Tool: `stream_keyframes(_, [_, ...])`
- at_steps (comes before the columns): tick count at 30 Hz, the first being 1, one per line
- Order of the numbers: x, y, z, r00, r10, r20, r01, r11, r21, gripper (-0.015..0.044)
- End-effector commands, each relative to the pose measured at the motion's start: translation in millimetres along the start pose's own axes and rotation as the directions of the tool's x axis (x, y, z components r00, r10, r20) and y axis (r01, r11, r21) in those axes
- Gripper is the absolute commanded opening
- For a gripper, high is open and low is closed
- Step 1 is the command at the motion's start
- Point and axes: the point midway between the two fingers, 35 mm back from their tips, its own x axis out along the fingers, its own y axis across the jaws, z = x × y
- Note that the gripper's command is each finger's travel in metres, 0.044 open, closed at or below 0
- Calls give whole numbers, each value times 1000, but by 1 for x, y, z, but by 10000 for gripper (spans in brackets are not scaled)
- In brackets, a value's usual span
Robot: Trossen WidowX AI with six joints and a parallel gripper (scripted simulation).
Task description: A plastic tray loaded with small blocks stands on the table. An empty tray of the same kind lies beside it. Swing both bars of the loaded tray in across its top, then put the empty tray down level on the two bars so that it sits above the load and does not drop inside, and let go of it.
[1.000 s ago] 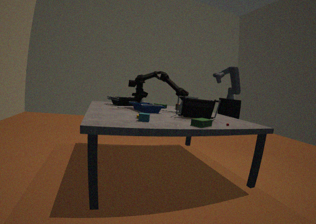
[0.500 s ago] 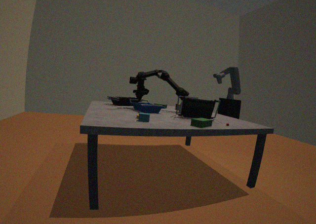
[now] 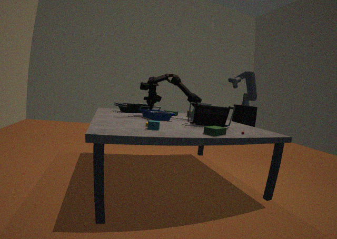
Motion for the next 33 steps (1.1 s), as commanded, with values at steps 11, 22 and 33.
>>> stream_keyframes(11, [-21,-11,0,1000,-2,3,2,1000,1,87])
stream_keyframes(22, [-22,-12,0,1000,-3,6,3,1000,-6,87])
stream_keyframes(33, [-22,-12,0,1000,-3,6,3,1000,-6,87])
